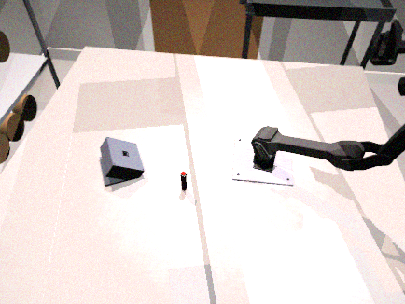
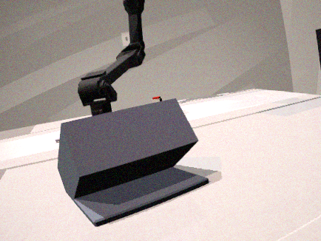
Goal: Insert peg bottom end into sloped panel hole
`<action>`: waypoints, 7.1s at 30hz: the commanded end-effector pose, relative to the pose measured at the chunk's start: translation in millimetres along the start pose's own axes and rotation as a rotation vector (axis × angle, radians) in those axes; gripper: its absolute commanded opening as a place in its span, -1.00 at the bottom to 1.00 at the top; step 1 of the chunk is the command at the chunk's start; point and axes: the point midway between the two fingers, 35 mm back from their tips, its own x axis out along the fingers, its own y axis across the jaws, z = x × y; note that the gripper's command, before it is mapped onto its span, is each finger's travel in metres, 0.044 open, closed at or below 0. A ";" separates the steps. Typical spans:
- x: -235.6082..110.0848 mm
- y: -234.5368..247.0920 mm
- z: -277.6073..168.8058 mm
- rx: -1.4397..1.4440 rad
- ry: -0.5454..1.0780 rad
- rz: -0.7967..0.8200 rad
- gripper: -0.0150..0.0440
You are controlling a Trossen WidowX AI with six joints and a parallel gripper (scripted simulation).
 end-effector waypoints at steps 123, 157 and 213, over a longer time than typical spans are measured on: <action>-79.2 539.2 309.1 1.212 2.052 2.135 1.00; -112.5 561.3 335.6 1.212 2.052 2.134 1.00; -82.7 544.7 316.7 1.216 2.049 2.136 -0.49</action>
